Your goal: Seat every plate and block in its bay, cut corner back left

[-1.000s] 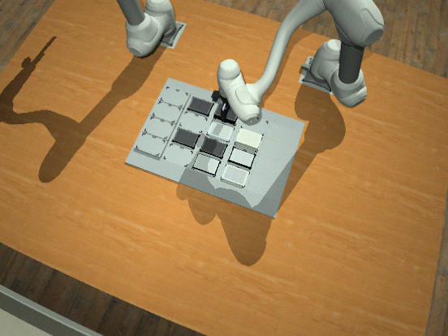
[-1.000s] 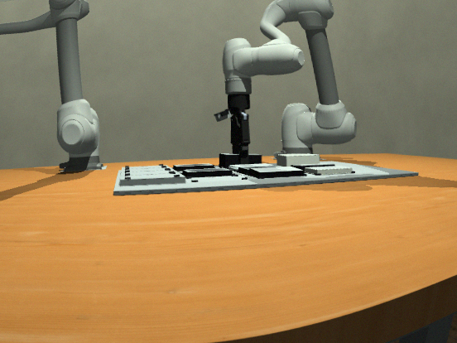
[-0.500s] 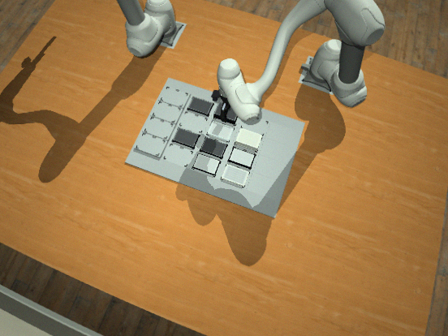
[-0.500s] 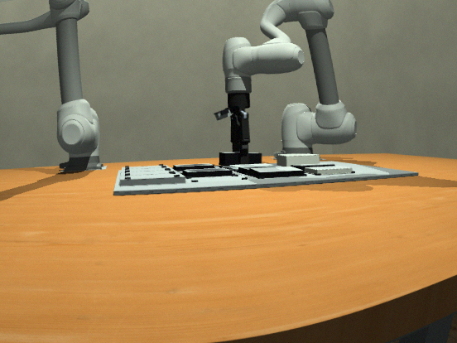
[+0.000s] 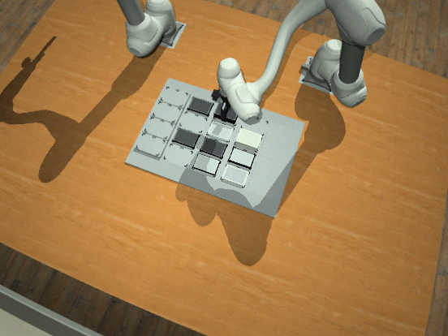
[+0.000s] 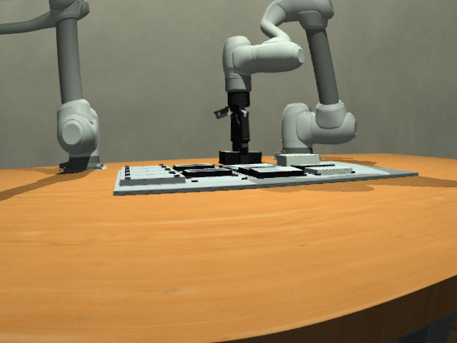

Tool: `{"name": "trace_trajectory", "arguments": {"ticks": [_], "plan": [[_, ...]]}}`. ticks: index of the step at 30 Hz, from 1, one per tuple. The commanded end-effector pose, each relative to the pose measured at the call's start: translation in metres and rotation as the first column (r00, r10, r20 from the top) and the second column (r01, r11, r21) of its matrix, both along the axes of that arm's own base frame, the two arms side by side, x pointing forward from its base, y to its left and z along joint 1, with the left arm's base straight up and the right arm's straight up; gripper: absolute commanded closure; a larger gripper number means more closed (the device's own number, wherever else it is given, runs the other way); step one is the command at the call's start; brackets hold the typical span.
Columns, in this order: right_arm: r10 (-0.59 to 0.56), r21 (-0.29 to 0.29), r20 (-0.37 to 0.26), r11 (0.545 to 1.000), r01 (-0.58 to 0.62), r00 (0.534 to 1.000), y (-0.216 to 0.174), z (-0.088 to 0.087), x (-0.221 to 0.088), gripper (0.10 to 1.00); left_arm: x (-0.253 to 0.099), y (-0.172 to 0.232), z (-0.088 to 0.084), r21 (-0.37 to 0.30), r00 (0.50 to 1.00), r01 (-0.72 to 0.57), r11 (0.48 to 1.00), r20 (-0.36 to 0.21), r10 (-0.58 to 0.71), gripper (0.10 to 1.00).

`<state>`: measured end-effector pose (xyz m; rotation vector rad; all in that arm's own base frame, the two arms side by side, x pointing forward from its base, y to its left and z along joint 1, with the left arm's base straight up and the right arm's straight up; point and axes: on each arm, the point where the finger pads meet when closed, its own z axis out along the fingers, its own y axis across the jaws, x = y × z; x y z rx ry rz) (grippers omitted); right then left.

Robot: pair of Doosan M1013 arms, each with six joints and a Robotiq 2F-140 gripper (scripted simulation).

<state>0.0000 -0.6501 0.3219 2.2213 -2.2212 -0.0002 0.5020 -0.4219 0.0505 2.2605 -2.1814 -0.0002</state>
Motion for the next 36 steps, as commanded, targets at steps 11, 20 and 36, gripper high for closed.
{"name": "trace_trajectory", "arguments": {"ticks": [11,20,36], "plan": [[0.0,-0.001,0.0,1.0,0.0,1.0,0.0,0.001,0.0,0.098,0.0,0.0,0.007,-0.001,1.0,0.0,1.0,0.001,0.0,0.999],[0.0,-0.001,0.0,1.0,0.0,1.0,0.0,0.001,0.0,0.098,0.0,0.0,0.019,-0.001,1.0,0.0,1.0,0.002,0.0,0.999],[0.0,-0.001,0.0,1.0,0.0,1.0,0.0,0.001,0.0,0.098,0.0,0.0,0.038,-0.001,1.0,0.0,1.0,0.002,0.0,0.999]]}}
